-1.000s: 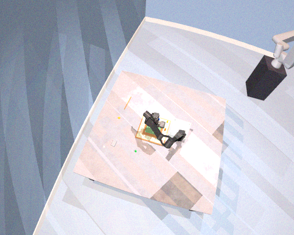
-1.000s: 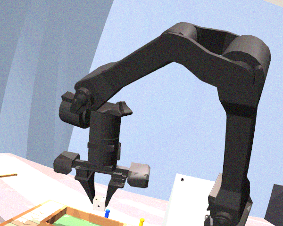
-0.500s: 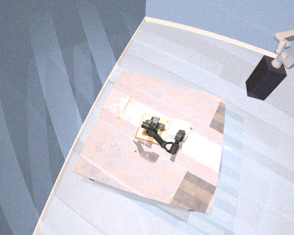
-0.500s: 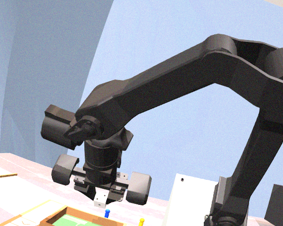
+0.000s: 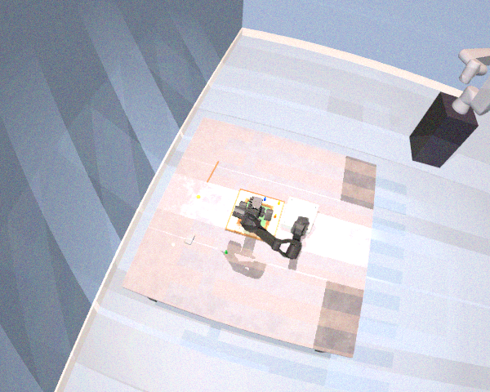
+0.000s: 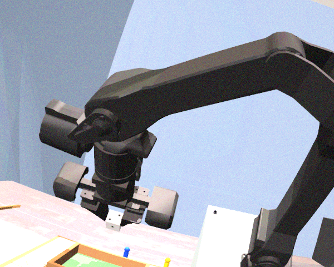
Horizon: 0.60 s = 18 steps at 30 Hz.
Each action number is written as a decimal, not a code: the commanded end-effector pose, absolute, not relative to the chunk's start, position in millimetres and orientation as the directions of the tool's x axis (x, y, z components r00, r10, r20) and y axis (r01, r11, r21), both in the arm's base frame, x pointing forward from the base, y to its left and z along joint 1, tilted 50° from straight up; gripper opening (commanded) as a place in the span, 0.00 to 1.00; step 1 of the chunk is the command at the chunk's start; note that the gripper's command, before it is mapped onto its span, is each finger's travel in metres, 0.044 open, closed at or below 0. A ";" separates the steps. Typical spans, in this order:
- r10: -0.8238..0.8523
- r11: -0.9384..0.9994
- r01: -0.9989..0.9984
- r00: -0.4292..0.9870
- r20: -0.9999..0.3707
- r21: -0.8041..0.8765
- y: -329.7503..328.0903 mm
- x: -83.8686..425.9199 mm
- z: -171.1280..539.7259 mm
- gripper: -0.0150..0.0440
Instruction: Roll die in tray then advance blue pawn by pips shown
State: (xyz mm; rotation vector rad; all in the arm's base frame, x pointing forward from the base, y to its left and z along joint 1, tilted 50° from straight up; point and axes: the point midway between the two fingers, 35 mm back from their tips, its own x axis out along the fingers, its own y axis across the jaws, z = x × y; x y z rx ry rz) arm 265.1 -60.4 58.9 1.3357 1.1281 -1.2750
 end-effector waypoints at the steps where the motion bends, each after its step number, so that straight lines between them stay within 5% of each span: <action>1: 0.006 -0.134 0.990 0.035 -0.999 0.034 -61.6 265.0 61.1 0.25; 18: 0.013 -0.135 0.990 0.034 -0.999 0.032 -60.5 264.9 60.1 0.30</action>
